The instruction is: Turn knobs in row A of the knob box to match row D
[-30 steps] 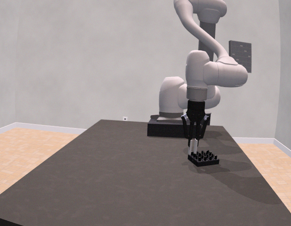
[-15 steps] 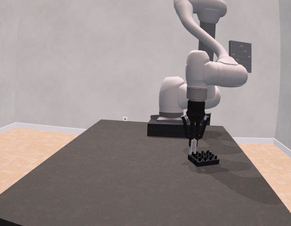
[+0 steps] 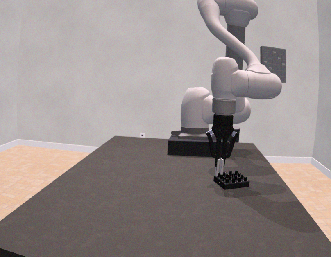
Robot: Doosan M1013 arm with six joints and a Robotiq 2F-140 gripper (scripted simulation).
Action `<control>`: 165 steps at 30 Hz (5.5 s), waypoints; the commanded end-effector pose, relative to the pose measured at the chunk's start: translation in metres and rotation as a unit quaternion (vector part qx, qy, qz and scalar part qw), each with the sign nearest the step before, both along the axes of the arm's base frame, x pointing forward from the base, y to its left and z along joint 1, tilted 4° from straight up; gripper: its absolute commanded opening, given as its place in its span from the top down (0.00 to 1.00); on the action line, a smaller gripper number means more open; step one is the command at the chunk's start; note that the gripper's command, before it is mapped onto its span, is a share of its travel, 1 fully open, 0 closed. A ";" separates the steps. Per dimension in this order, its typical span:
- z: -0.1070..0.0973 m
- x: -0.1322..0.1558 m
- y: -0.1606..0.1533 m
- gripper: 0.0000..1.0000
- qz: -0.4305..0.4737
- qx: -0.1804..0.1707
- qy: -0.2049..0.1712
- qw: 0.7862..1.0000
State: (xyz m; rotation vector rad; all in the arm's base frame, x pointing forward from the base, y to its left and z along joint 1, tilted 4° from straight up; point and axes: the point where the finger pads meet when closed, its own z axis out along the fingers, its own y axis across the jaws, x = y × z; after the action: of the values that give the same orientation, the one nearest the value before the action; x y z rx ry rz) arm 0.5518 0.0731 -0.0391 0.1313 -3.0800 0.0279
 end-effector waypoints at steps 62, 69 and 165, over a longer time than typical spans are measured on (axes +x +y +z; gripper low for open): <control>0.000 0.000 0.000 0.88 0.217 0.013 0.004 0.976; 0.000 0.000 0.000 0.88 0.217 0.013 0.004 0.976; 0.137 0.008 0.003 0.00 0.218 0.013 0.004 0.976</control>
State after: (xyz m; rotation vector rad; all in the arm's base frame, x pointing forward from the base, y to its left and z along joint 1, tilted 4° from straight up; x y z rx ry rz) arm 0.5598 0.0759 0.0979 0.7987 -2.9750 0.0075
